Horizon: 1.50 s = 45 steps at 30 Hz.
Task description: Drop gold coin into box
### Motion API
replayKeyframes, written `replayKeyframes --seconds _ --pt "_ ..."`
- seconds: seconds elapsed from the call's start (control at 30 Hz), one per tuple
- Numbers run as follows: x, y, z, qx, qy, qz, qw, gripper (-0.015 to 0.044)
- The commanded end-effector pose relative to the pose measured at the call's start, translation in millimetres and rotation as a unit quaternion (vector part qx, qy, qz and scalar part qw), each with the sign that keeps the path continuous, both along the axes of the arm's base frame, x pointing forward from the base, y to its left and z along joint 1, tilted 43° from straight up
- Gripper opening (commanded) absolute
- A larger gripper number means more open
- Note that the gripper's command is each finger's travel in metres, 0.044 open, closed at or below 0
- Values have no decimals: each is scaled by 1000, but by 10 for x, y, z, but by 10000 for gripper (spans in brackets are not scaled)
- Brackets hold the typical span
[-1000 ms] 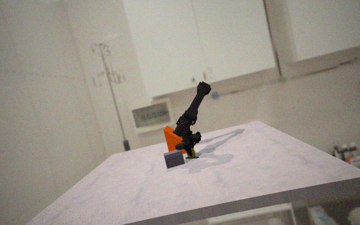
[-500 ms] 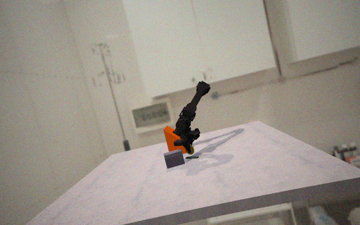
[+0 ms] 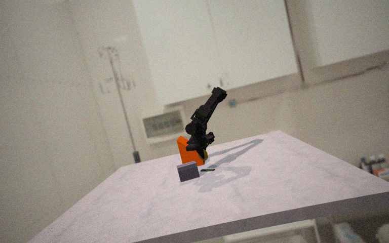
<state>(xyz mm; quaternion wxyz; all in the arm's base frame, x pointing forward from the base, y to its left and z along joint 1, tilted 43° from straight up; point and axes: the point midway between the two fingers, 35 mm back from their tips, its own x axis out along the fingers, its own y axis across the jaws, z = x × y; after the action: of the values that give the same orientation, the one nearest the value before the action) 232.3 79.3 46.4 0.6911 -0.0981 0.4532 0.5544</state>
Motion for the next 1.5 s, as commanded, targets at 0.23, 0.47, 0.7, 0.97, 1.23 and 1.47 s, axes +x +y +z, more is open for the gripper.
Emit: replayKeyframes --seconds 0.23,0.47,0.7,0.97,1.23,1.47 --pt "8 -188 232 -1 -7 0 1000 0" --pt "-10 -225 284 1 -24 18 1000 0" --pt "-42 -221 291 3 -104 105 989 0" --pt "-78 -215 300 6 -193 202 960 0" --pt "-109 -210 307 8 -272 288 918 0" --pt "-82 -227 296 8 -273 290 917 0"
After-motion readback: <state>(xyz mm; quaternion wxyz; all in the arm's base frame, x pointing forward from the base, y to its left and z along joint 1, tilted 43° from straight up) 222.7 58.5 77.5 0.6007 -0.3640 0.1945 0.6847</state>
